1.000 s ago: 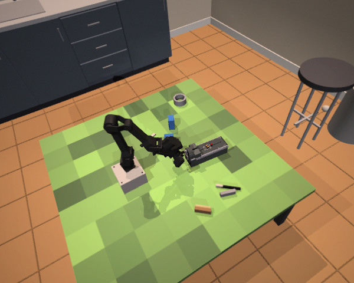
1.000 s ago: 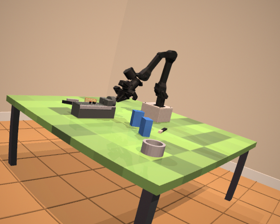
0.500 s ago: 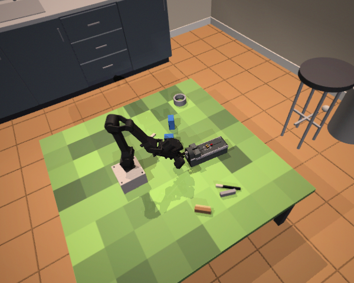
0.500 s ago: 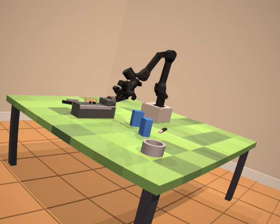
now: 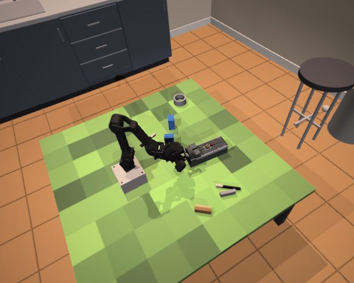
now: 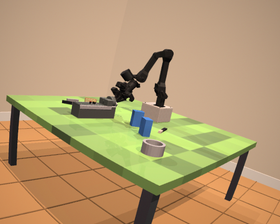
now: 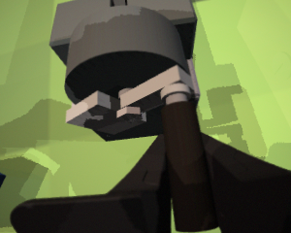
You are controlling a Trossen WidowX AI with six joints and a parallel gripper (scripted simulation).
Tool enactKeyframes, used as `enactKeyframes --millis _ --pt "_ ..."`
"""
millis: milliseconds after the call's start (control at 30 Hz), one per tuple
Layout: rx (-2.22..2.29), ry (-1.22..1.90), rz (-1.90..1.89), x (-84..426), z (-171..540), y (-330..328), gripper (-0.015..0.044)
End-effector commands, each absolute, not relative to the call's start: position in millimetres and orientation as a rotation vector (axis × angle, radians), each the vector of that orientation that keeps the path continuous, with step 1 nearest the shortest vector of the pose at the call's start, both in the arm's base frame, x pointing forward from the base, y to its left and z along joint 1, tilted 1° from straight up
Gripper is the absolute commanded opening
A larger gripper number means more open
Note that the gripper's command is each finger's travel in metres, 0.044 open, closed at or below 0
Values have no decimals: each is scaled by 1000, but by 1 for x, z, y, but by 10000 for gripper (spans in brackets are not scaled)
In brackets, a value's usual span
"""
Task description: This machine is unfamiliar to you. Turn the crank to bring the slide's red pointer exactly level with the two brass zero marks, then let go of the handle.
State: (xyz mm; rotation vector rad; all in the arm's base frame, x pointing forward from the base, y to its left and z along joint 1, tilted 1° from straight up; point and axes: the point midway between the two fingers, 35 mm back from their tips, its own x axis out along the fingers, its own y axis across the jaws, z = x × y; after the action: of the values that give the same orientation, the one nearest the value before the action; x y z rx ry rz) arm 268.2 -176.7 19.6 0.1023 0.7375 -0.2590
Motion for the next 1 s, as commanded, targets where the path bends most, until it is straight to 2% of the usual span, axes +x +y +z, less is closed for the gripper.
enactKeyframes --millis 0,833,967 --pt "99 744 -268 267 12 -182 0" --pt "102 742 -266 267 4 -181 0" --pt "102 742 -266 267 4 -181 105"
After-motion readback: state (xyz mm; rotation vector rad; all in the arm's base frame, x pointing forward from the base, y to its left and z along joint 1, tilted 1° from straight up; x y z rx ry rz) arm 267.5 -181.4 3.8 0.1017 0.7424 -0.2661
